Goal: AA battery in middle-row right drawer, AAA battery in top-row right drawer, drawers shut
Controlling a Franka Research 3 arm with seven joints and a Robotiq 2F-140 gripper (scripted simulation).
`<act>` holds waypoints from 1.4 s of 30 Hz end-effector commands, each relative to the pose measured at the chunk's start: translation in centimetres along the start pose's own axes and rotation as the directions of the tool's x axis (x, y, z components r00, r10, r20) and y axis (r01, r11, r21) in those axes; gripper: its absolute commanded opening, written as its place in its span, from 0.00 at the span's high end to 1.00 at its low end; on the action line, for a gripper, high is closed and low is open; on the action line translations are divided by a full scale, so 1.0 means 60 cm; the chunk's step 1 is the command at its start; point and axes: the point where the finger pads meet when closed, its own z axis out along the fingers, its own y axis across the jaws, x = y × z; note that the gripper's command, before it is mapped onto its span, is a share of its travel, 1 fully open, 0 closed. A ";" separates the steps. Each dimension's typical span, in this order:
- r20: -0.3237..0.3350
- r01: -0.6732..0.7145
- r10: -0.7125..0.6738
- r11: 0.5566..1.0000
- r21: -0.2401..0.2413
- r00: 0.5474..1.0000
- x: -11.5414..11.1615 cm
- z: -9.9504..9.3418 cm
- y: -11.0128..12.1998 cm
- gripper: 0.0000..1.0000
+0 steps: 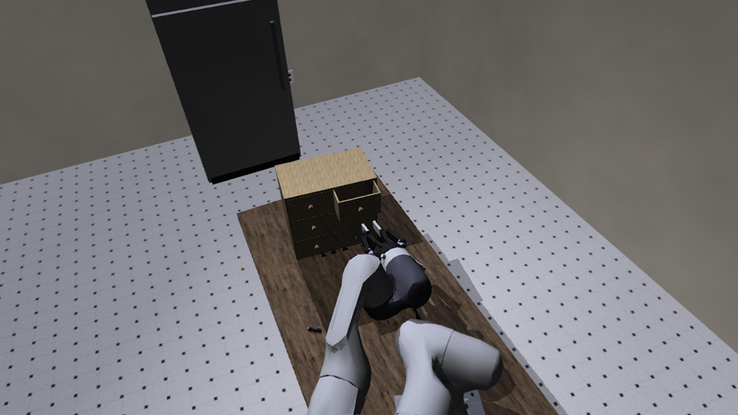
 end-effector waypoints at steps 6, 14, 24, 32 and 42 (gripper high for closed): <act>-0.009 -0.006 0.007 1.000 0.014 1.000 0.000 -0.005 -0.008 0.80; -0.037 -0.007 0.007 1.000 0.014 0.999 -0.002 -0.010 -0.008 0.80; -0.147 -0.006 0.008 1.000 0.014 0.989 -0.012 -0.030 -0.008 0.80; -0.243 -0.006 0.009 1.000 0.014 0.970 -0.019 -0.047 -0.008 0.80; -0.459 -0.006 0.012 1.000 0.013 0.889 -0.038 -0.088 -0.007 0.80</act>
